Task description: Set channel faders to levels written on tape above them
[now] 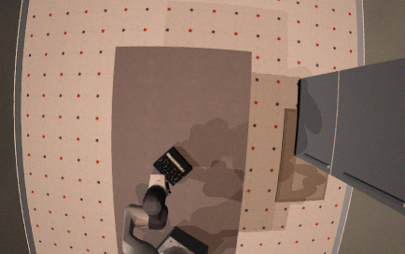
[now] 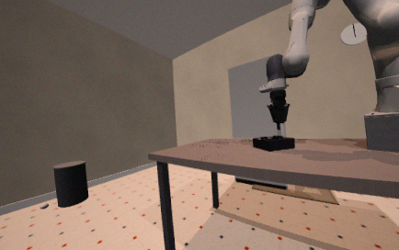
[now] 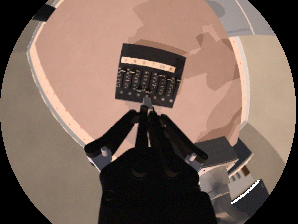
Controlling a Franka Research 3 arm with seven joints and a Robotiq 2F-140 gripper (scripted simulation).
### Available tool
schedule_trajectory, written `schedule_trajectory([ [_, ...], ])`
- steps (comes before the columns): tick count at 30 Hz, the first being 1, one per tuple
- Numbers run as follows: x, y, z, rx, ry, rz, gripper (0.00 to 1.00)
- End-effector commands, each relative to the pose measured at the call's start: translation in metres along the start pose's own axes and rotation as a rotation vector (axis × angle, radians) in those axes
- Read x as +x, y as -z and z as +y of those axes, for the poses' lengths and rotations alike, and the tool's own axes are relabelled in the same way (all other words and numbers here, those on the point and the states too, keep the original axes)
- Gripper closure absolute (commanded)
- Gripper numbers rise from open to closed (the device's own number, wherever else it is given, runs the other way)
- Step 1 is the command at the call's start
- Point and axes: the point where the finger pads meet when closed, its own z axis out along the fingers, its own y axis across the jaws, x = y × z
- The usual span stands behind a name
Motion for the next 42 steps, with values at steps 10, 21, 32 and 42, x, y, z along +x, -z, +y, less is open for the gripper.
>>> schedule_trajectory([
  [10, -0.0006, -0.0001, 0.0002, 0.001, -0.004, 0.0, 1.0],
  [21, -0.0006, -0.0001, 0.0002, 0.001, -0.004, 0.0, 1.0],
  [32, -0.0006, -0.0006, 0.0002, 0.001, -0.004, 0.0, 1.0],
  [42, -0.0006, -0.0054, 0.0001, 0.001, -0.004, 0.0, 1.0],
])
